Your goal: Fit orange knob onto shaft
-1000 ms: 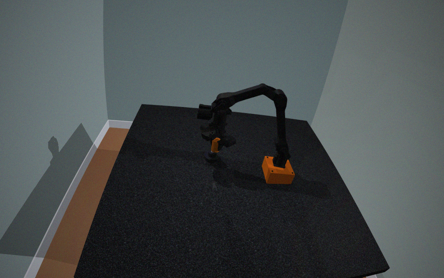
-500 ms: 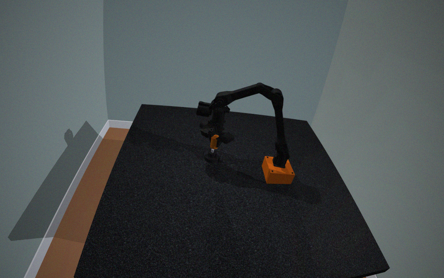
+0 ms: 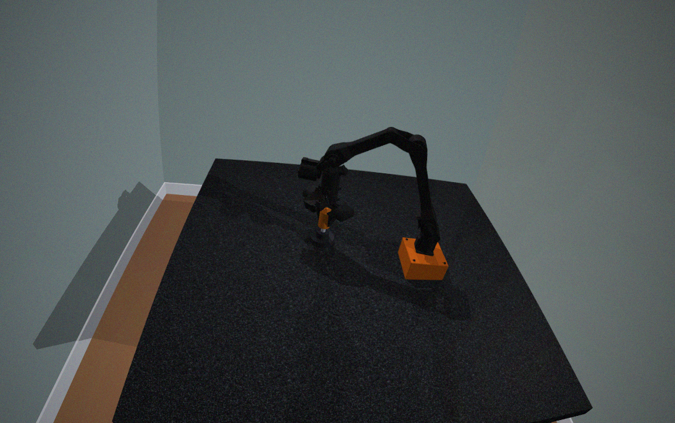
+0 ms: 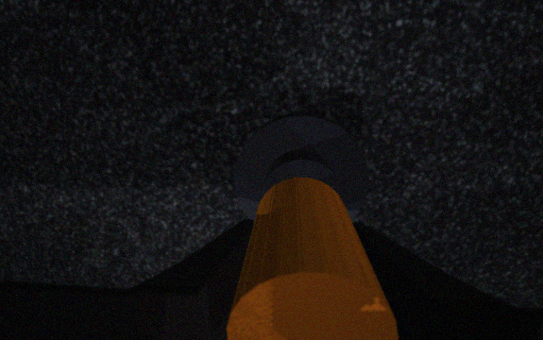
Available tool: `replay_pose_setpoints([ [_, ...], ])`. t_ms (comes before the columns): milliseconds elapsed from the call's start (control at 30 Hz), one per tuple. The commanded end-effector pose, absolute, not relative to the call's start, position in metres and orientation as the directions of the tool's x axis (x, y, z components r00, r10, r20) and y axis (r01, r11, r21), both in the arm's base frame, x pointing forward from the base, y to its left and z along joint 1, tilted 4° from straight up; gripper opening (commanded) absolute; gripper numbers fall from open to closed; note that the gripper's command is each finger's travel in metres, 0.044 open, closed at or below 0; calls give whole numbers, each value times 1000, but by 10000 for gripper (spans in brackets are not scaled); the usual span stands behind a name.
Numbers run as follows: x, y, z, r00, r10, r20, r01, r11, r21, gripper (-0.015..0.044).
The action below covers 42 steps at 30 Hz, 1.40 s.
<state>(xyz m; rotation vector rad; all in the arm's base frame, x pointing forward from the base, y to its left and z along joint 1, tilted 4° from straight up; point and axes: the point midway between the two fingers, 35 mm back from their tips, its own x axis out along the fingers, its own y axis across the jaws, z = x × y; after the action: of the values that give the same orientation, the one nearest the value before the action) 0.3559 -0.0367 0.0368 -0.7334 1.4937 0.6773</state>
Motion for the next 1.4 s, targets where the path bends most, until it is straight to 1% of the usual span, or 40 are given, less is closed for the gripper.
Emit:
replay_pose_setpoints([
  [0,356,-38,30,-18,-53,-998,-785,619,-19,0],
  [733,359,-39,30,-17,-53,-998,-783,622,-19,0],
  [1367,352,-38,34,-18,-53,-998,-788,615,-18,0],
])
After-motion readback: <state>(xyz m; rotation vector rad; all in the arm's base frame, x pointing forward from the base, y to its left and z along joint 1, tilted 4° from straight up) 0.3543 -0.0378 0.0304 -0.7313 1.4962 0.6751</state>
